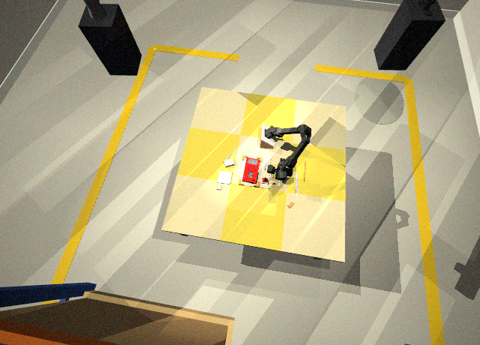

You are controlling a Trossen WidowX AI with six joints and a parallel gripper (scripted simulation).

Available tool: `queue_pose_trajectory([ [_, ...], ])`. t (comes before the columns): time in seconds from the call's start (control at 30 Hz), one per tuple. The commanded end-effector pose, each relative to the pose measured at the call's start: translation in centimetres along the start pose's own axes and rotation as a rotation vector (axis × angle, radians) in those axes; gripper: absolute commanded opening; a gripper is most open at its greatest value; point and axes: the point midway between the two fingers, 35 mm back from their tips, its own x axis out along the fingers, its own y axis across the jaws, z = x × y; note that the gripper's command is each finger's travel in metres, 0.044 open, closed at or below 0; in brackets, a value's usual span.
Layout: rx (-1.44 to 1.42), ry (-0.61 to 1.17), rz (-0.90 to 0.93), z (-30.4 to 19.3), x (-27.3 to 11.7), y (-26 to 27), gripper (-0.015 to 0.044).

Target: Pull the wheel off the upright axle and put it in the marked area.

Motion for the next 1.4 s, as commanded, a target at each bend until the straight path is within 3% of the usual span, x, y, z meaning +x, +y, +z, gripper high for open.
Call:
queue_pose_trajectory([
  [0.0, -0.009, -0.022, 0.007, 0.3, -3.6, 0.2, 0.0300],
  [0.17, -0.008, -0.023, 0.008, 0.2, -4.3, 0.2, 0.0300],
  [0.37, -0.001, -0.023, -0.006, -3.2, -6.3, -2.1, 0.0440],
  [0.57, -0.004, -0.018, 0.003, -7.9, -8.6, -3.8, 0.0440],
  [1.37, -0.004, -0.018, 0.004, -8.0, -8.6, -3.8, 0.0440],
])
